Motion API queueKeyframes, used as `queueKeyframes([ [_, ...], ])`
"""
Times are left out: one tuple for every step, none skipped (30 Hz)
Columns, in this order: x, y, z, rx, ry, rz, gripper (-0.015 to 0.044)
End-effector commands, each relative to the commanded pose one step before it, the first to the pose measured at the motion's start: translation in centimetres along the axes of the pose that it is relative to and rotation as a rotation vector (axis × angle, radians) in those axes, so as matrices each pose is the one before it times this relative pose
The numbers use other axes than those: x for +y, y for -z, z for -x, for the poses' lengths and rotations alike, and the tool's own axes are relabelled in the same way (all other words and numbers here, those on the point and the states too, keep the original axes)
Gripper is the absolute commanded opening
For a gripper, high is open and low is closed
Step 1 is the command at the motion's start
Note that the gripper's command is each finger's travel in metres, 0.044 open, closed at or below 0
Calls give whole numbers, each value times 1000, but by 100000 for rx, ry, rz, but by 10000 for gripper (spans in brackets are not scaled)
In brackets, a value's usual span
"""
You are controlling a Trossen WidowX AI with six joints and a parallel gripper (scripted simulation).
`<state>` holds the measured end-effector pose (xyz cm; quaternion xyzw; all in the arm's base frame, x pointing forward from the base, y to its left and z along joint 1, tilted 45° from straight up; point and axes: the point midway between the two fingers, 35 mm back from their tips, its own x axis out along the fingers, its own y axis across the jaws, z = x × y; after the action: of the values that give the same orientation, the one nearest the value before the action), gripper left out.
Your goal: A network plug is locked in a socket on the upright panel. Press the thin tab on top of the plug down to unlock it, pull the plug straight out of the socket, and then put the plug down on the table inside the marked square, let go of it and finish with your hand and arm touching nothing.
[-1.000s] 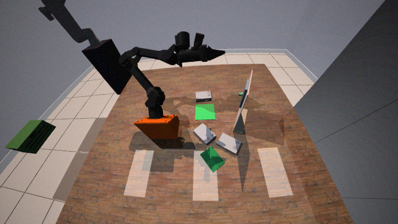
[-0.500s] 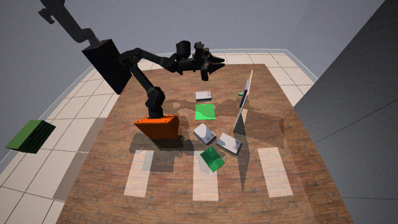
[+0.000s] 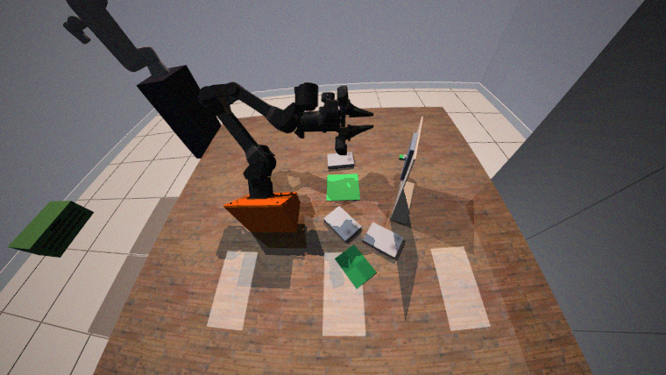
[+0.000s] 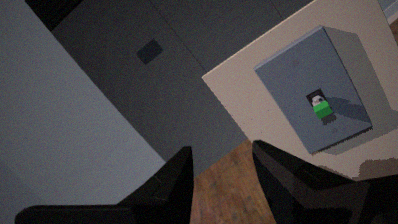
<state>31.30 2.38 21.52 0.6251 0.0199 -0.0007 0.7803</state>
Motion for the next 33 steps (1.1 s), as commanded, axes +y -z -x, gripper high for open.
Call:
queueKeyframes([
  [-1281,495,341,-43,969,-16124,156],
  [-255,63,75,27,160,-3425,156],
  [-256,53,78,22,161,-3424,156],
  [-257,44,80,16,162,-3423,156],
  [-258,34,82,10,162,-3422,156],
  [-258,24,85,5,163,-3420,156],
  [-257,14,87,-1,163,-3419,156],
  [-256,5,89,-7,163,-3418,156],
  [-255,-5,92,-12,163,-3417,156],
  [-254,-14,94,-18,162,-3416,156],
  [-252,-24,96,-24,162,-3415,156],
  [-250,-33,98,-29,161,-3414,156],
  [-247,-42,101,-35,160,-3413,156],
  [-244,-51,103,-41,158,-3412,156],
  [-240,-60,105,-46,157,-3410,156],
  [-237,-69,107,-51,155,-3409,156],
  [-233,-78,109,-57,153,-3408,156],
  [-228,-86,112,-62,151,-3407,156],
  [-223,-94,114,-67,149,-3406,156],
  [-218,-102,116,-73,147,-3405,156],
  [-213,-110,118,-78,144,-3404,156],
  [-207,-117,120,-83,141,-3402,156],
  [-201,-125,122,-87,138,-3401,156],
  [-195,-132,124,-92,135,-3399,156],
  [-155,-114,104,-79,109,-2799,156],
  [-91,-71,63,-49,64,-1679,156],
  [-30,-24,21,-17,21,-560,156],
  [0,0,0,0,0,0,156],
  [0,0,0,0,0,0,156],
  [0,0,0,0,0,0,156],
  [0,0,0,0,0,0,156],
  [0,0,0,0,0,0,156],
  [0,0,0,0,0,0,156],
])
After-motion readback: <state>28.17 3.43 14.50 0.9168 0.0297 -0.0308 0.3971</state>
